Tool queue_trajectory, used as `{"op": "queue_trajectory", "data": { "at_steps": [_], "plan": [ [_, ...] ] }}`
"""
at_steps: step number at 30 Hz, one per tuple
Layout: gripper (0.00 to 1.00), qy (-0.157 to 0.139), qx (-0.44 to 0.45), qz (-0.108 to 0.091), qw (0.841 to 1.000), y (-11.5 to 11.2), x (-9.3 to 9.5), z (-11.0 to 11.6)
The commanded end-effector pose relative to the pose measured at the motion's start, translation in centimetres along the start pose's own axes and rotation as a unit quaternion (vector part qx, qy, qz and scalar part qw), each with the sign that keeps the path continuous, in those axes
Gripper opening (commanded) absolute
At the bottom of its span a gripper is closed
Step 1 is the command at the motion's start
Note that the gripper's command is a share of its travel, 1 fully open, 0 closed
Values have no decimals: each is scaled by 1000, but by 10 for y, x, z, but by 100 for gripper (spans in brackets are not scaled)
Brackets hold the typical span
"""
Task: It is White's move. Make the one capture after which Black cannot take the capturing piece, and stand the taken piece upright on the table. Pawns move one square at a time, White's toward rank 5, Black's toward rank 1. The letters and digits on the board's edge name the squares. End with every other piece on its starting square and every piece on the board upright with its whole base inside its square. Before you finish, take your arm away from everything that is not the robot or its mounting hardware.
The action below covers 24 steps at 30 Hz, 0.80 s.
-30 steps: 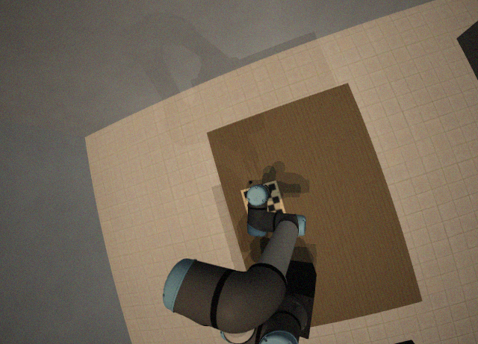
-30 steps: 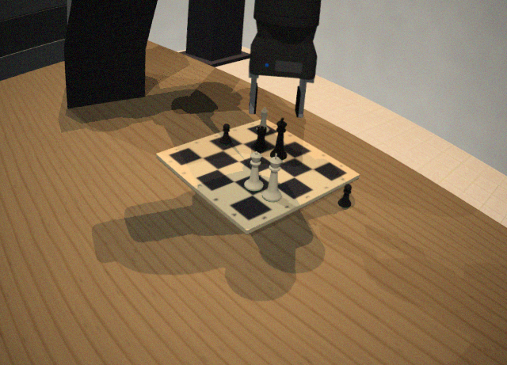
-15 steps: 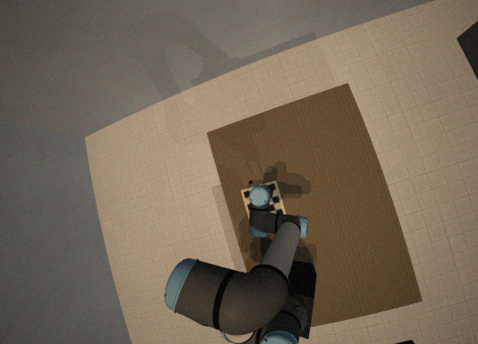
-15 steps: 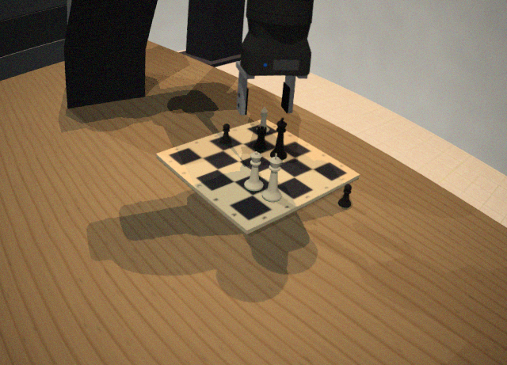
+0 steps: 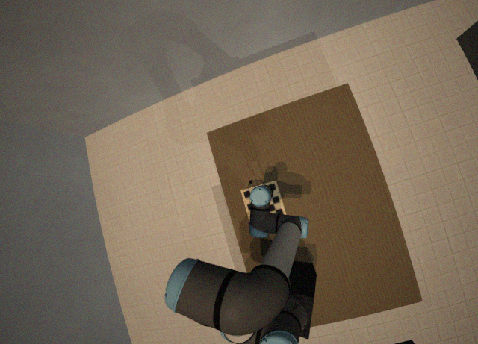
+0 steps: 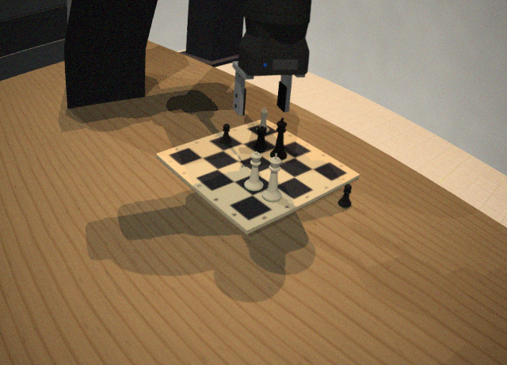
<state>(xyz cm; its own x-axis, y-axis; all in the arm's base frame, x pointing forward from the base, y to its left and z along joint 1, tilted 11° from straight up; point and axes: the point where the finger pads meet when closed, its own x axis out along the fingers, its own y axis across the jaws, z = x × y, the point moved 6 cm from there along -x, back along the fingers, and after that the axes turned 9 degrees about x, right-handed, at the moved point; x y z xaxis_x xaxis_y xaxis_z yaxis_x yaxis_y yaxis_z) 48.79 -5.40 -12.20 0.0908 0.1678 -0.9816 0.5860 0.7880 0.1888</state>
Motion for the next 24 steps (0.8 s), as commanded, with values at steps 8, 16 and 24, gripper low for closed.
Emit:
{"op": "queue_trajectory", "data": {
  "at_steps": [8, 16, 24],
  "plan": [
    [79, 0, -2, 1, 1000, -1, -1, -1],
    [79, 0, -2, 1, 1000, -1, -1, -1],
    [79, 0, -2, 1, 1000, -1, -1, -1]
  ]
}}
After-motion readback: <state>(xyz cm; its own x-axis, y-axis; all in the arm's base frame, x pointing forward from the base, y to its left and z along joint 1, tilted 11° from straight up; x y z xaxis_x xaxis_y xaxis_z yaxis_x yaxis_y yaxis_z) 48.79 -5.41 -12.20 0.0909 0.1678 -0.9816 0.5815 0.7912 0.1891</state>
